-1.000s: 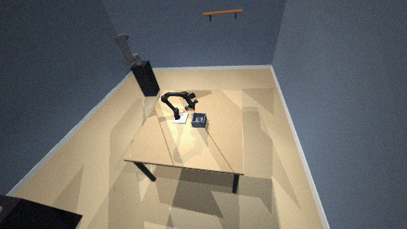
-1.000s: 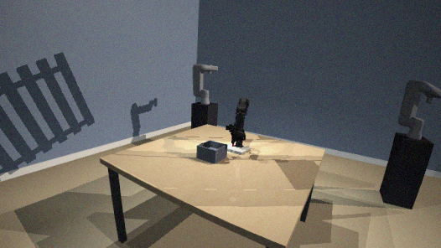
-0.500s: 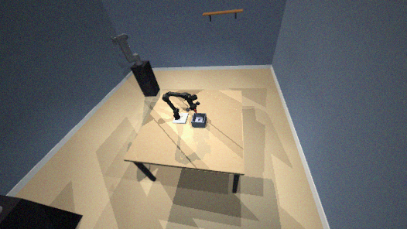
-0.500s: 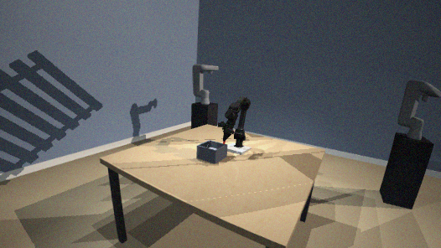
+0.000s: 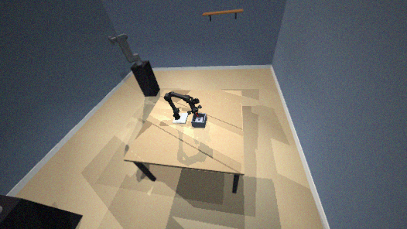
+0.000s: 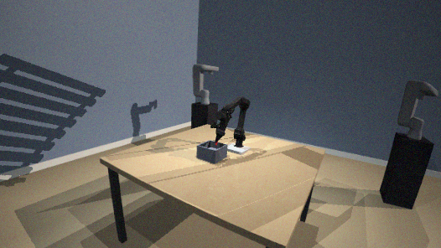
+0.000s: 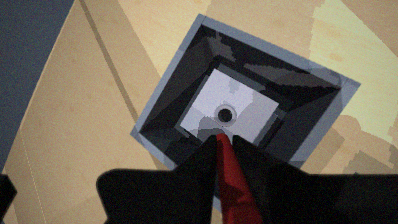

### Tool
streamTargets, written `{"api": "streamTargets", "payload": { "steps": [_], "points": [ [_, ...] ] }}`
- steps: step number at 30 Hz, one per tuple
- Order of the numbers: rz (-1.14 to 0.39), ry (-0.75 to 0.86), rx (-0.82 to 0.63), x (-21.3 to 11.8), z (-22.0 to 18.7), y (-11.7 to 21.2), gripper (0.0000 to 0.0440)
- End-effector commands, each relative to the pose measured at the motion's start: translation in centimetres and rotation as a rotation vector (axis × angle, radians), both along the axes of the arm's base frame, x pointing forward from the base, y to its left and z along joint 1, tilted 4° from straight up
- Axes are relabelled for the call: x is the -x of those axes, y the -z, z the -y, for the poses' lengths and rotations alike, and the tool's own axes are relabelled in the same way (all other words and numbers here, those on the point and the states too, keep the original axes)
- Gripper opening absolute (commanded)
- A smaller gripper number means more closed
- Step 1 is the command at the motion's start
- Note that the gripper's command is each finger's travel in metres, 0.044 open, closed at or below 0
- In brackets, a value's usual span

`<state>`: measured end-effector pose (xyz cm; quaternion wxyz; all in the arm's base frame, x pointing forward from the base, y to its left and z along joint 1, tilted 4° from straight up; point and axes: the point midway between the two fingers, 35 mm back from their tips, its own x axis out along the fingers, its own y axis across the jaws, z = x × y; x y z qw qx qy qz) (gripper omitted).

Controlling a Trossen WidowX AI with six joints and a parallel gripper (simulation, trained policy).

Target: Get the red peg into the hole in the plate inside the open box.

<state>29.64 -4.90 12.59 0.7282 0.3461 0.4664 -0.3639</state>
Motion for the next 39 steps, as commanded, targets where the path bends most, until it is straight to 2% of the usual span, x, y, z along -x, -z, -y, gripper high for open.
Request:
{"api": "streamTargets", "payload": {
  "steps": [1, 14, 16, 22, 39],
  "points": [
    [0.000, 0.011, -0.010, -0.7, 0.9, 0.4, 0.0005],
    [-0.067, 0.019, -0.045, -1.5, 2.3, 3.6, 0.0009],
    [-0.082, 0.014, -0.045, -1.6, 2.4, 4.2, 0.0029],
    [-0.124, -0.016, -0.037, -1.8, 2.9, 5.2, 0.0157],
    [-0.132, -0.050, -0.009, -5.4, 5.4, 4.3, 0.0196]
  ]
}}
